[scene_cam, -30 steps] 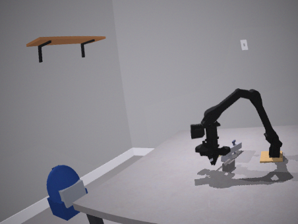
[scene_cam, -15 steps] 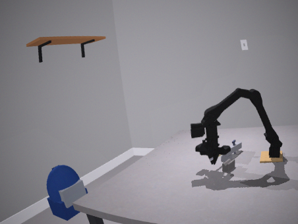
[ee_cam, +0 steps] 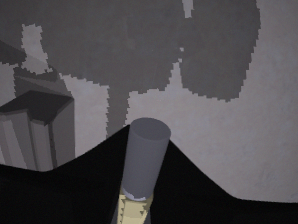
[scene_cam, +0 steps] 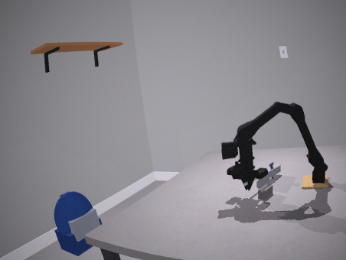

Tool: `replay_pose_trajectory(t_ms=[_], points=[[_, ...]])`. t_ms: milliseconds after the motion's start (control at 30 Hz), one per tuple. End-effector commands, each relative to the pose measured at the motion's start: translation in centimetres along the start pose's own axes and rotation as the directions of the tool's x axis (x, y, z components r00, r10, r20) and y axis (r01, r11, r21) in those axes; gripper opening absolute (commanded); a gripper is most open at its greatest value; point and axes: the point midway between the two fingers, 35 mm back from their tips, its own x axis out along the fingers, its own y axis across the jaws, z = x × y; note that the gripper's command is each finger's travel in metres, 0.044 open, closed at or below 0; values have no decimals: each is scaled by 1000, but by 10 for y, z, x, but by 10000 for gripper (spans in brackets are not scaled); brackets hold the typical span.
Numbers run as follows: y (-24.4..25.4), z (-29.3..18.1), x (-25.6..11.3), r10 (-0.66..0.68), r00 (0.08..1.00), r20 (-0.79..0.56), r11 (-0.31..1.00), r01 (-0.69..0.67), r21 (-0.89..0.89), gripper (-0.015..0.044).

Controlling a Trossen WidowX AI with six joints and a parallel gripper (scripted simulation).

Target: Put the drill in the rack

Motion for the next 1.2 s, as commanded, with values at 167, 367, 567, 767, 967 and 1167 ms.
replay_pose_trajectory(t_ms=[167,367,567,767,967,1167], points=[[0,0,-5,-3,1000,4,1000,3,-1,0],[0,0,-6,-3,1000,4,1000,3,-1,0],[0,-1,-8,-3,1000,4,1000,3,-1,0],[0,-1,-9,-3,1000,4,1000,3,-1,0],[0,-1,-11,-3,1000,4,1000,3,-1,0],[0,-1,-12,-3,1000,4,1000,3,-1,0]])
